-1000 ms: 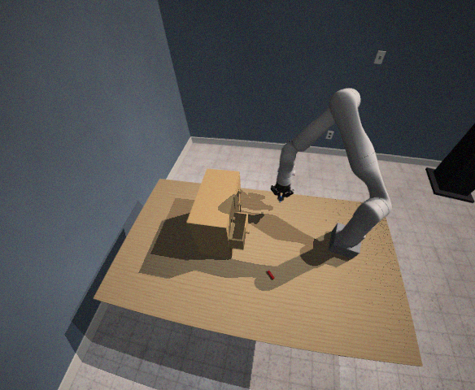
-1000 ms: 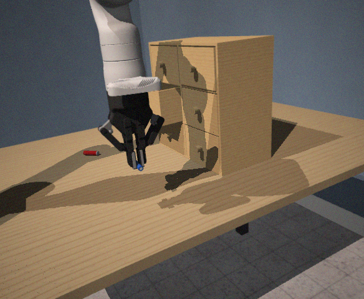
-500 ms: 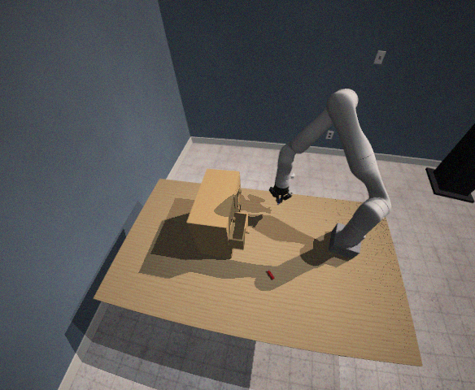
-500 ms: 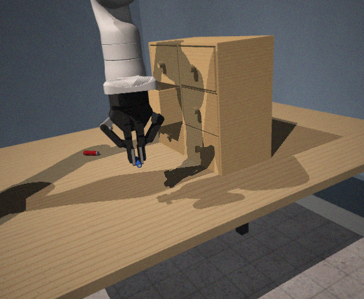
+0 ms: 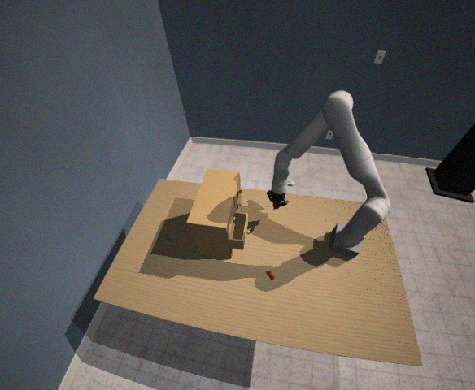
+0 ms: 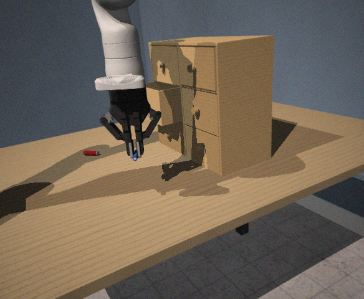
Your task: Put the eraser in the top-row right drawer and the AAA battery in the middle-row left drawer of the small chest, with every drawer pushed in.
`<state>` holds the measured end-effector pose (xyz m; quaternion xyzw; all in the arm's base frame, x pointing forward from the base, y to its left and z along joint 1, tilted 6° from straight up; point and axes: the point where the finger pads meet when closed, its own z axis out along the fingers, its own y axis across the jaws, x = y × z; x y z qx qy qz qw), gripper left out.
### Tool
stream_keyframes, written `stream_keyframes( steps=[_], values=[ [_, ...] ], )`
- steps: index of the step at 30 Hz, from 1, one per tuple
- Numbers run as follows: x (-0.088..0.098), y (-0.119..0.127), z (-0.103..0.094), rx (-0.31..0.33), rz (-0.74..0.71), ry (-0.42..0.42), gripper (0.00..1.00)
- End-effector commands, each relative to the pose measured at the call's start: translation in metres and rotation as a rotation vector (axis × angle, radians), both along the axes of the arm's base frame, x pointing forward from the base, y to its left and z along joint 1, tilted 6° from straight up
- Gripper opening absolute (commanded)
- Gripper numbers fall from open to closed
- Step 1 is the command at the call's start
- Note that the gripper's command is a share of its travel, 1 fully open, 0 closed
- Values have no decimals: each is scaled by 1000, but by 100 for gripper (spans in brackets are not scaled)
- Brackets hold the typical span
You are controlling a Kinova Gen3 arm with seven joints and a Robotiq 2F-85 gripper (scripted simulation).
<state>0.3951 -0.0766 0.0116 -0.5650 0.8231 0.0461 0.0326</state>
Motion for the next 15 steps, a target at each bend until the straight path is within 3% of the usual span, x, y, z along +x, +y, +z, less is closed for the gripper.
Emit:
stream_keyframes(
  steps=[1, 15],
  values=[
    [3, 10, 2, -7, 17, -3, 5],
    [7, 71, 9, -7, -340, 37, 5]
  ],
)
